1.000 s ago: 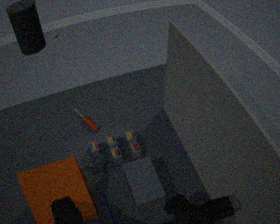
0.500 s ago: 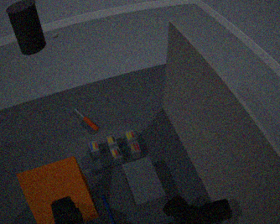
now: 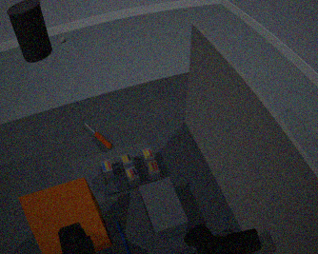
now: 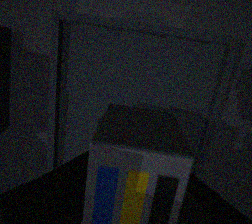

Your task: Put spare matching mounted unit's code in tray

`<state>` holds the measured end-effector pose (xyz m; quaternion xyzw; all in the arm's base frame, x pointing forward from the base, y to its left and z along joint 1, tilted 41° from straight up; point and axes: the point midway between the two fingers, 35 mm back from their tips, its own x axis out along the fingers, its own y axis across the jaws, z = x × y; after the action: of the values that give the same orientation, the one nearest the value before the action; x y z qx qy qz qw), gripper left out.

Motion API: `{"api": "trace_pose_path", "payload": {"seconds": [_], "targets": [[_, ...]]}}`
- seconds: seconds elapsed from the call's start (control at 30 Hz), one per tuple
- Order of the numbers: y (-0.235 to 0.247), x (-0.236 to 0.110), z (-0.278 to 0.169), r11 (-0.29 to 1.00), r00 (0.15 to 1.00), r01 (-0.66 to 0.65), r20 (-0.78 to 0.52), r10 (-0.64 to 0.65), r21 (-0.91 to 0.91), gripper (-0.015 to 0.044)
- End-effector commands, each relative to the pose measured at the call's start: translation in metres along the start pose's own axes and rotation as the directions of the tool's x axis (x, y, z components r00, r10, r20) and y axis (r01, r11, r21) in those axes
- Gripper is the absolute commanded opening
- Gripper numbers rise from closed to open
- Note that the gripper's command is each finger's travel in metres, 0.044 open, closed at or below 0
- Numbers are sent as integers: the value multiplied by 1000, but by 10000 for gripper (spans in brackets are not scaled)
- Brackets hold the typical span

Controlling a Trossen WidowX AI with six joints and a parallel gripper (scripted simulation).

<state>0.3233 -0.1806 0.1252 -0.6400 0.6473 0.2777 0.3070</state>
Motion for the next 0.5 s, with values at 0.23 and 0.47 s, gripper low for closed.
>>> {"api": "trace_pose_path", "payload": {"seconds": [0.23,0.47], "targets": [[4,9,2,1000,1000,-3,2,3,-8,0],[3,9,0,1000,1000,-1,-3,1,0,79]]}}
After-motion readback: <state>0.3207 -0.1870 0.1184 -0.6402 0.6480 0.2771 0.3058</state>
